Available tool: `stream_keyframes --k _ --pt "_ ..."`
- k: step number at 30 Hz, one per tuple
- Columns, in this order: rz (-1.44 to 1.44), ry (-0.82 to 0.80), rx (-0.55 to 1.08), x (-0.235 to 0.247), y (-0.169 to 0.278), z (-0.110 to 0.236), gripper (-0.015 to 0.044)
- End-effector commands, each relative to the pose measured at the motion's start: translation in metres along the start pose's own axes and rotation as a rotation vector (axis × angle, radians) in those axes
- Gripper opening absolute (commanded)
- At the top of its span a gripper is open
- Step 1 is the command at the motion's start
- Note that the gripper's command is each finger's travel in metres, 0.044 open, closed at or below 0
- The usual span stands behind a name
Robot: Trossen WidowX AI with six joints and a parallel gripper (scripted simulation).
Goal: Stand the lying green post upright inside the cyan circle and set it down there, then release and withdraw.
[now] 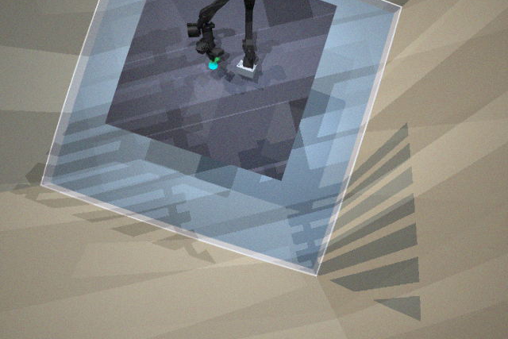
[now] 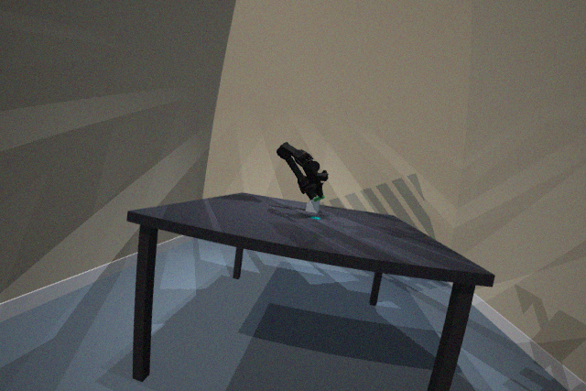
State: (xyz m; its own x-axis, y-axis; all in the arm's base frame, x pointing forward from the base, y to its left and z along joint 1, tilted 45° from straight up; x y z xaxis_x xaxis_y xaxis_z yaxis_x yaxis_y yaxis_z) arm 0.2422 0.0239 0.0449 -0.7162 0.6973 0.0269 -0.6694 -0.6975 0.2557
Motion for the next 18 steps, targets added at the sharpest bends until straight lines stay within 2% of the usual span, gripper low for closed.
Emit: stream_keyframes --k 1,18 --pt "0.005 -0.015 -0.035 0.0003 0.0017 0.0001 0.0023" --pt "0.02 -0.057 -0.153 -0.0008 0.0059 -0.0014 0.0023"
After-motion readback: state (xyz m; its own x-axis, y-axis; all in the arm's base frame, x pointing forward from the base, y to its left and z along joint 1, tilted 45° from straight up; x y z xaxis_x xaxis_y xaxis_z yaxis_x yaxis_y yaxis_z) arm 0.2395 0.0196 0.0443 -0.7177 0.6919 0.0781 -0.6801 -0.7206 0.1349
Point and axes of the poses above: the point midway between the two fingers, 35 mm back from their tips, its own z axis back along the fingers, its own x axis across the jaws, y = z × x, the point moved 3 cm from there along z, back along the fingers, and after that the axes turned 6 degrees about -z, right-handed, at the moved point
